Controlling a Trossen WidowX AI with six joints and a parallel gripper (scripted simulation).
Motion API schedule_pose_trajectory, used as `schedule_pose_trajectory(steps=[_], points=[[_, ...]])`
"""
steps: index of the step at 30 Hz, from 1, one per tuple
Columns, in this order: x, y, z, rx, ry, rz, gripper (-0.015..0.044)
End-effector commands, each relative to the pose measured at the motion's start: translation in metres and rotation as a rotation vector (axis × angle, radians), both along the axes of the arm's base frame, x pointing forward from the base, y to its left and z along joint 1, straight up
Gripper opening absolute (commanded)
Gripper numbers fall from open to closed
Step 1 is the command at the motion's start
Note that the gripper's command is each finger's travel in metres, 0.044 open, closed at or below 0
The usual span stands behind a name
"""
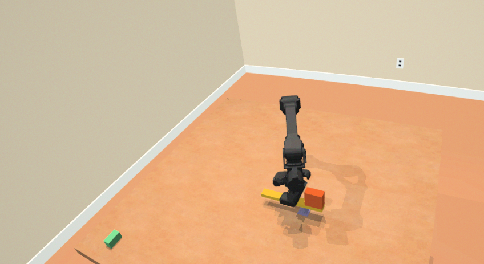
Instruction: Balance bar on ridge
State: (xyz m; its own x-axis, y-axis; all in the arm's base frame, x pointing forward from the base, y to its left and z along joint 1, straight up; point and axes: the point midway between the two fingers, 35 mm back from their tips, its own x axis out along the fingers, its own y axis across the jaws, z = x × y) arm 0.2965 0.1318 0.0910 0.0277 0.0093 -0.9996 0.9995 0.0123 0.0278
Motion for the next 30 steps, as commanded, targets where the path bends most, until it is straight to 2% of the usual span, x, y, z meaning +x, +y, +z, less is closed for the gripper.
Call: schedule_pose_trajectory(steps=[1, 24, 30], points=[[-0.0003, 0.0000, -0.0003, -0.001, 0.001, 0.000, 0.0171], [-0.0003, 0.0000, -0.0003, -0.001, 0.001, 0.000, 0.0185], [-0.0003, 0.0000, -0.0003, -0.001, 0.001, 0.000, 0.0343]])
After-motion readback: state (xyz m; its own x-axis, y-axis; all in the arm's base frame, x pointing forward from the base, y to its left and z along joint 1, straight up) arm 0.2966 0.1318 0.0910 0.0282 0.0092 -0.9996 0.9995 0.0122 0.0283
